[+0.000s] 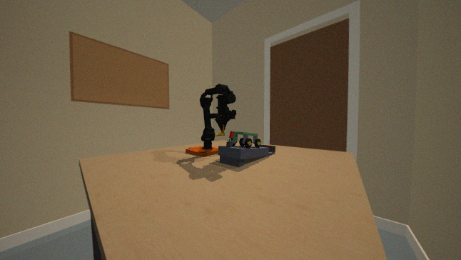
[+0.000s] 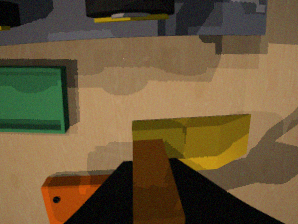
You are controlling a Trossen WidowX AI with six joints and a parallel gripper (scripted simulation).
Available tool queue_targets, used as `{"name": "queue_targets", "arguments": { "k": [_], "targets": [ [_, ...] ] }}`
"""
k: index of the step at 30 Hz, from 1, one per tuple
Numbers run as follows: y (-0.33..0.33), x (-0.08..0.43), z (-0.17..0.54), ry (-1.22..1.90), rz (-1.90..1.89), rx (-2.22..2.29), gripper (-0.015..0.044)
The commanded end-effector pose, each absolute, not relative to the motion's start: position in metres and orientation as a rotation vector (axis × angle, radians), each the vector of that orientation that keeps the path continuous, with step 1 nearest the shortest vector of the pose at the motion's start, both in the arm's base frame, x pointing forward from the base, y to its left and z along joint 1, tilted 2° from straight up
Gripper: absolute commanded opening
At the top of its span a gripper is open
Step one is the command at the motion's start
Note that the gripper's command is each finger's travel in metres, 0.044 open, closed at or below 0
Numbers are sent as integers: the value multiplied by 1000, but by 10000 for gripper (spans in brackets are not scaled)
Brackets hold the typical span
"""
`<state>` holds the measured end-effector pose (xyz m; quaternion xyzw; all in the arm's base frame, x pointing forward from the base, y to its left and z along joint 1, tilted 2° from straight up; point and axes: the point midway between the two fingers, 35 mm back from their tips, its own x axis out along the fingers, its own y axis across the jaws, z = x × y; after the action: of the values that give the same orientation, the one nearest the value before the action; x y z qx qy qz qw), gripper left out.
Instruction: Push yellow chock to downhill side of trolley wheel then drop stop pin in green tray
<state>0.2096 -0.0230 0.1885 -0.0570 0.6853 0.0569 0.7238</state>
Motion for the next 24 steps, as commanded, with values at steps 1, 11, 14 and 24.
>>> {"name": "queue_targets", "arguments": {
  "k": [1, 11, 14, 24],
  "targets": [
    [-12, 210, 188, 1511, 121, -129, 0],
    [21, 212, 186, 1510, 123, -127, 0],
    [30, 212, 186, 1510, 123, -126, 0],
    [64, 212, 184, 1510, 126, -124, 0]
  ]
}}
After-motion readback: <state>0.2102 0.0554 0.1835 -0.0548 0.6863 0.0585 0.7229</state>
